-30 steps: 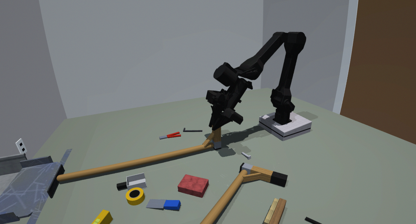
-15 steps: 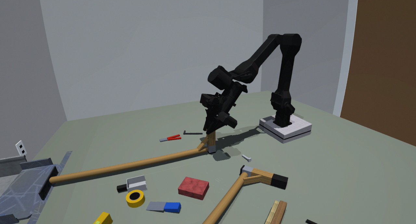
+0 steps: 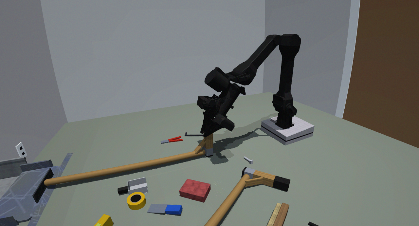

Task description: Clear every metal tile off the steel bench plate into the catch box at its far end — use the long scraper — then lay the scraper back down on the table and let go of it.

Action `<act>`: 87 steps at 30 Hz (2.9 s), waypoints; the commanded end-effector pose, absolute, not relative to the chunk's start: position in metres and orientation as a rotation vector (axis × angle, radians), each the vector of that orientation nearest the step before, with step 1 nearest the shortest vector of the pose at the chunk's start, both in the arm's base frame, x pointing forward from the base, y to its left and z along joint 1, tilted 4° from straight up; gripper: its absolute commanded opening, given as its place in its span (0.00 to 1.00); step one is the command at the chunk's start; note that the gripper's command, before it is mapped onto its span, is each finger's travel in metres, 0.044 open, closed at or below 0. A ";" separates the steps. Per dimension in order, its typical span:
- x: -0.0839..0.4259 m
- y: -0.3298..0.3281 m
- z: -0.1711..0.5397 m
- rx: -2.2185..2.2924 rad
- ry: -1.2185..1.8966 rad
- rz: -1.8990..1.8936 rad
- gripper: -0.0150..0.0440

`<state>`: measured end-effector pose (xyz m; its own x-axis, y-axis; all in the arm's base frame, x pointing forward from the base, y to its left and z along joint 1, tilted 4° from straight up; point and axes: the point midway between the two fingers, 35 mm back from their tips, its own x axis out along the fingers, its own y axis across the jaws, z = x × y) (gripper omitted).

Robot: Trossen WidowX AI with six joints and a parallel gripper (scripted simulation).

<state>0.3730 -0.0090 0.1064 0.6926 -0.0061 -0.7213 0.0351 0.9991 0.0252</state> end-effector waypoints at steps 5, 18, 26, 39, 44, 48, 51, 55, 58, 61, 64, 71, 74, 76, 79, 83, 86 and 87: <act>0.386 -0.010 0.112 0.040 0.791 -0.027 0.25; 0.402 -0.009 0.113 0.040 0.790 -0.027 0.25; 0.409 -0.009 0.115 0.040 0.789 -0.027 0.25; 0.426 -0.009 0.119 0.040 0.788 -0.027 0.25; 0.432 -0.009 0.120 0.040 0.787 -0.027 0.25; 0.437 -0.009 0.121 0.040 0.787 -0.027 0.25; 0.441 -0.009 0.122 0.040 0.787 -0.027 0.25; 0.446 -0.009 0.123 0.040 0.786 -0.027 0.25; 0.450 -0.009 0.123 0.040 0.786 -0.027 0.25; 0.454 -0.010 0.124 0.040 0.786 -0.027 0.25; 0.458 -0.010 0.125 0.040 0.785 -0.027 0.25; 0.467 -0.010 0.126 0.040 0.785 -0.027 0.25; 0.471 -0.010 0.126 0.040 0.785 -0.027 0.25; 0.473 -0.010 0.126 0.040 0.784 -0.027 0.25; 0.477 -0.010 0.127 0.040 0.784 -0.027 0.25; 0.482 -0.010 0.127 0.040 0.784 -0.027 0.25; 0.486 -0.010 0.127 0.040 0.783 -0.027 0.25; 0.488 -0.010 0.127 0.040 0.783 -0.027 0.25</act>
<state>0.4809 -0.0095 0.1212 0.6971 -0.0059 -0.7170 0.0347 0.9991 0.0255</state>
